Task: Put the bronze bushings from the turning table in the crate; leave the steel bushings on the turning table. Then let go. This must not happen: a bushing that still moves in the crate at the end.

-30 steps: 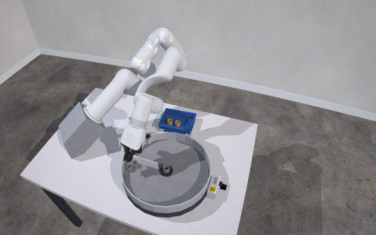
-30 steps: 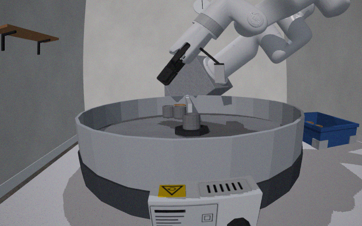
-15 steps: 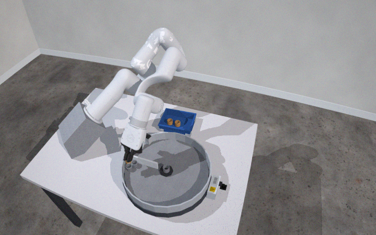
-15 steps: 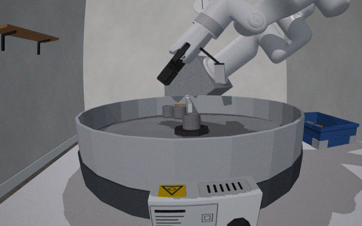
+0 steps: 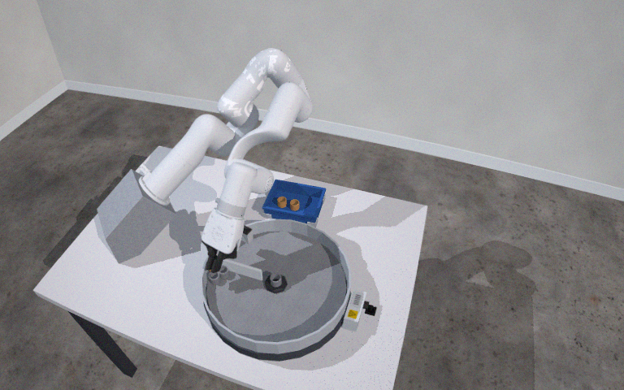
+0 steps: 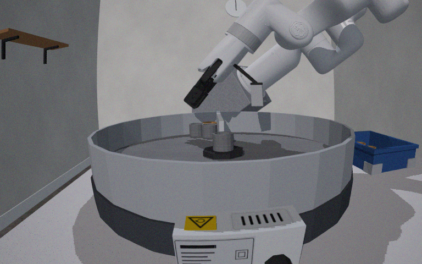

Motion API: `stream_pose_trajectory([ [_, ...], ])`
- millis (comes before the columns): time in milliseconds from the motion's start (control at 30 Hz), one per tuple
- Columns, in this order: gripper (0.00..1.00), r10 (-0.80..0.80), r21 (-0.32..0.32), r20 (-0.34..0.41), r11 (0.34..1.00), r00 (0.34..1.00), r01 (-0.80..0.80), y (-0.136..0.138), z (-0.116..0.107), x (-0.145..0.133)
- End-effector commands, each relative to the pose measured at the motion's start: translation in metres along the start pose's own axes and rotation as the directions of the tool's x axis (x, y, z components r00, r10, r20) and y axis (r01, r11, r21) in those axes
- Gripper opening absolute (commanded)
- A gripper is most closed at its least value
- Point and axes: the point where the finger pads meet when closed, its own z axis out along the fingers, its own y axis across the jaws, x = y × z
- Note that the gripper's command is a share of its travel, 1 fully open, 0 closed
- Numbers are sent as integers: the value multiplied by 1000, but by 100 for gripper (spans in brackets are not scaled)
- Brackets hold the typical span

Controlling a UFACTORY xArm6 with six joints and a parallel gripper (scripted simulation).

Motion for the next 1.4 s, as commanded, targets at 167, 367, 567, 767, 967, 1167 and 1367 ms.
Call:
stream_pose_trajectory([
  [167,11,0,-10,3,1000,1000,0,2,6,3],
  [367,11,0,-10,3,1000,1000,0,2,6,3],
  [567,11,0,-11,3,1000,1000,0,2,8,6],
  [767,11,0,-10,3,1000,1000,0,2,16,12],
  [967,11,0,-11,3,1000,1000,0,2,23,17],
  [1167,11,0,-10,3,1000,1000,0,2,24,18],
  [1367,11,0,-10,3,1000,1000,0,2,24,18],
])
